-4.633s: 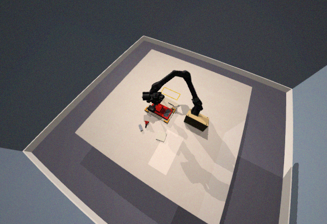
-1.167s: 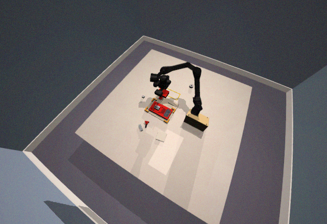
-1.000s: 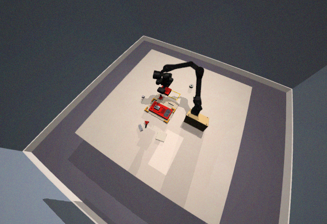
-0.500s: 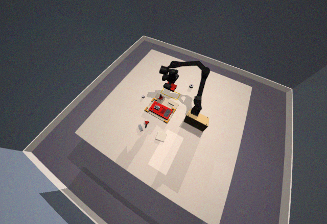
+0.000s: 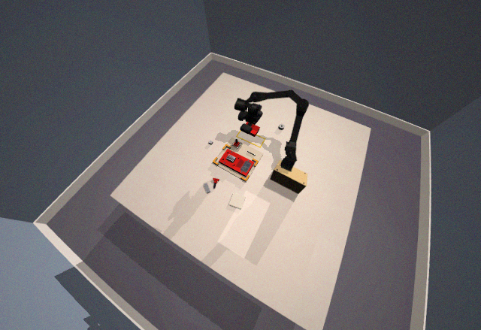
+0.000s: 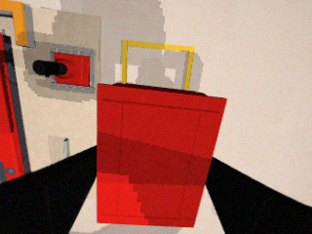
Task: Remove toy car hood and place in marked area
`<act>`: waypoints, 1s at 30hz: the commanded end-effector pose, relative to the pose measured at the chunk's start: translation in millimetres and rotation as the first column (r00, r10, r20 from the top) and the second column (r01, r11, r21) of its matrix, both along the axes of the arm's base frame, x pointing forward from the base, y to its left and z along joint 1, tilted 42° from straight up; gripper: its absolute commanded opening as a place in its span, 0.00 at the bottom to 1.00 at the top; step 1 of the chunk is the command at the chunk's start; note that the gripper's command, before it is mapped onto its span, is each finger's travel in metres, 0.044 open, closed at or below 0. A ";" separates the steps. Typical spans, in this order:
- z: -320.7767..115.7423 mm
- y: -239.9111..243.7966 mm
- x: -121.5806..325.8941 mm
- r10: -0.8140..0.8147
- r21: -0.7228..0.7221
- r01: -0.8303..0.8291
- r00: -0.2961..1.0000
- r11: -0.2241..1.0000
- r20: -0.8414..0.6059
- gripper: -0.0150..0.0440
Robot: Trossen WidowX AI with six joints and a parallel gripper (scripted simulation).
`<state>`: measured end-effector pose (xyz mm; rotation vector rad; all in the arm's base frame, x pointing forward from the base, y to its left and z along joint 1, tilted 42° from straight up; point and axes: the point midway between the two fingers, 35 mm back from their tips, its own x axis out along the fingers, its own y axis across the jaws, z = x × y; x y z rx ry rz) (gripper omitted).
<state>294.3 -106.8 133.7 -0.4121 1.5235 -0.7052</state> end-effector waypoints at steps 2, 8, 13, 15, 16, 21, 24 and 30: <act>-4.5 -3.6 -1.8 0.004 -0.006 -0.004 1.000 1.000 -0.010 0.25; -8.9 -7.5 -2.0 0.004 -0.006 -0.004 1.000 1.000 -0.010 0.25; -12.6 -10.7 -2.3 0.004 -0.006 -0.004 1.000 1.000 -0.010 0.25; -14.0 -12.0 -2.4 0.004 -0.006 -0.004 1.000 1.000 -0.010 0.25; -14.8 -12.6 -2.5 0.004 -0.006 -0.004 1.000 1.000 -0.010 0.25; -18.4 -15.8 -2.9 0.004 -0.006 -0.004 1.000 1.000 -0.010 0.25; -20.6 -17.8 -3.2 0.004 -0.006 -0.004 1.000 1.000 -0.010 0.25; -25.0 -21.8 -3.9 0.004 -0.007 -0.004 1.000 1.000 -0.010 0.25</act>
